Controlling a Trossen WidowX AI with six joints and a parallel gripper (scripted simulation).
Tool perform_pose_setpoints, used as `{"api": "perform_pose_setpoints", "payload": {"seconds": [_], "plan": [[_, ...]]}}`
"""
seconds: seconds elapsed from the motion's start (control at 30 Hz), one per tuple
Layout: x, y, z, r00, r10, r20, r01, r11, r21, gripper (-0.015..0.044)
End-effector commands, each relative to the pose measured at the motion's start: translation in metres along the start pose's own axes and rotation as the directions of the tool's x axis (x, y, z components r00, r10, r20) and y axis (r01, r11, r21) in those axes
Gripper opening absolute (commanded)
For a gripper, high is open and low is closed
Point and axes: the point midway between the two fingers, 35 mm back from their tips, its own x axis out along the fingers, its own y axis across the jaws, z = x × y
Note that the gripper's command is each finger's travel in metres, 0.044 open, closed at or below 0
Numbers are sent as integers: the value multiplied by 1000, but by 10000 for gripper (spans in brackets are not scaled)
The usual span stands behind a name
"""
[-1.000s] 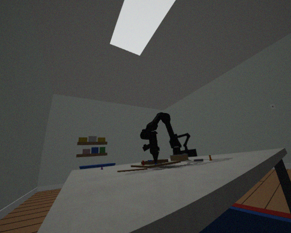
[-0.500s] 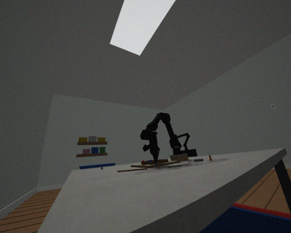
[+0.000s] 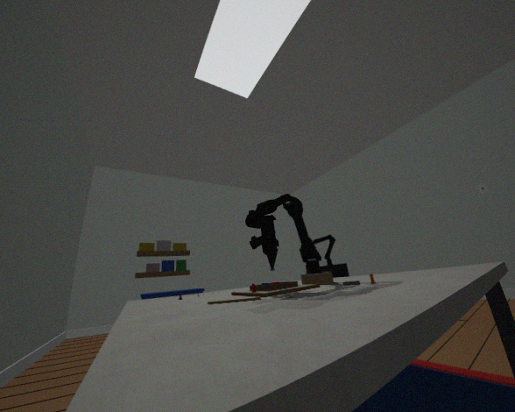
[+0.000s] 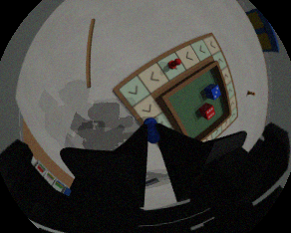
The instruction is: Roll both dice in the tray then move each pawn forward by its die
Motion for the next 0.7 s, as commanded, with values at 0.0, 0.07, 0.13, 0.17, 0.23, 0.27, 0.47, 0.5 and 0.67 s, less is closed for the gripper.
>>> {"api": "perform_pose_setpoints", "payload": {"seconds": [0.0, 0.07, 0.13, 0.17, 0.23, 0.27, 0.47, 0.5, 0.67], "plan": [[-21, -2, -2, 1000, 0, -3, 0, 1000, -3, 0], [-34, -3, -3, 1000, -1, -3, 1, 1000, -3, 0], [-45, -5, -4, 1000, -1, -3, 1, 1000, -3, 0], [-49, -5, -5, 1000, -1, -3, 1, 1000, -3, 0], [-49, -6, -5, 1000, -1, -3, 1, 1000, -3, 0], [-49, -6, -6, 1000, -1, -4, 1, 1000, -3, 0], [-40, -12, -22, 1000, -1, -5, 1, 1000, -3, 0], [-39, -13, -24, 1000, -1, -5, 1, 1000, -3, 0], [-31, -19, -38, 1000, -2, -6, 2, 1000, -3, 0]]}}
